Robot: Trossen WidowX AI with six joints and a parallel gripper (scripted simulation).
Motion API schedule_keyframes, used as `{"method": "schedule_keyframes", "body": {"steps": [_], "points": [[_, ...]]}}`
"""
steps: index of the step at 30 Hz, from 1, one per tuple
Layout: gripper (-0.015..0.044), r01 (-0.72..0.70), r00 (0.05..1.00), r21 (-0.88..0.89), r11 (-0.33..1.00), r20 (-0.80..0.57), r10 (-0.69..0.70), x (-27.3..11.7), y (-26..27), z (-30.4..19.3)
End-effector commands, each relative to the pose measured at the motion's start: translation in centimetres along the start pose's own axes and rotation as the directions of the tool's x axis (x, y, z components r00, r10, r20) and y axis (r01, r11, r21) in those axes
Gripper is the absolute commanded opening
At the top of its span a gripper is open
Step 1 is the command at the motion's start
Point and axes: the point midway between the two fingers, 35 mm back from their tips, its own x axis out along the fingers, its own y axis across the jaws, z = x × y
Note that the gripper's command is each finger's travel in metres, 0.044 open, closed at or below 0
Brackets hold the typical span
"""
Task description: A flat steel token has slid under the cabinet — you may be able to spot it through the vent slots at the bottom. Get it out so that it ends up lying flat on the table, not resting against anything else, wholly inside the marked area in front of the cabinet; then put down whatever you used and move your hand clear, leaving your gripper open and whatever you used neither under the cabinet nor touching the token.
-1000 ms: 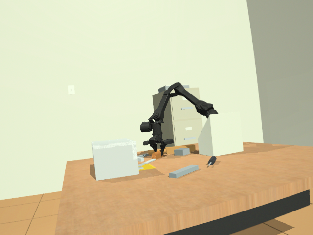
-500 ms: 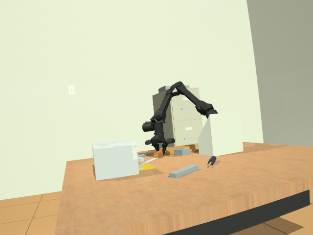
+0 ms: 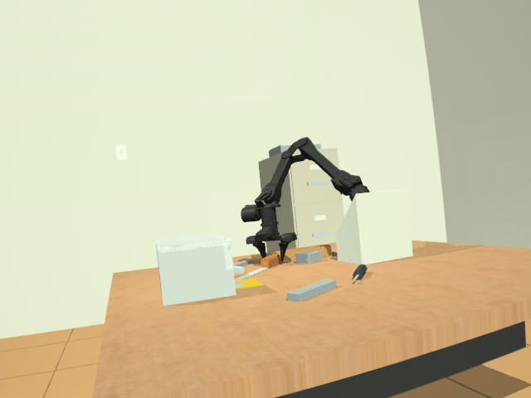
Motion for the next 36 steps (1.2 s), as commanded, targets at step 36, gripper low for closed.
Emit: {"method": "schedule_keyframes", "body": {"steps": [36], "points": [[0.0440, 0.018, 1.000, -0.001, 1.000, 0.015, -0.018, -8.1, -0.5, 0.3]]}}
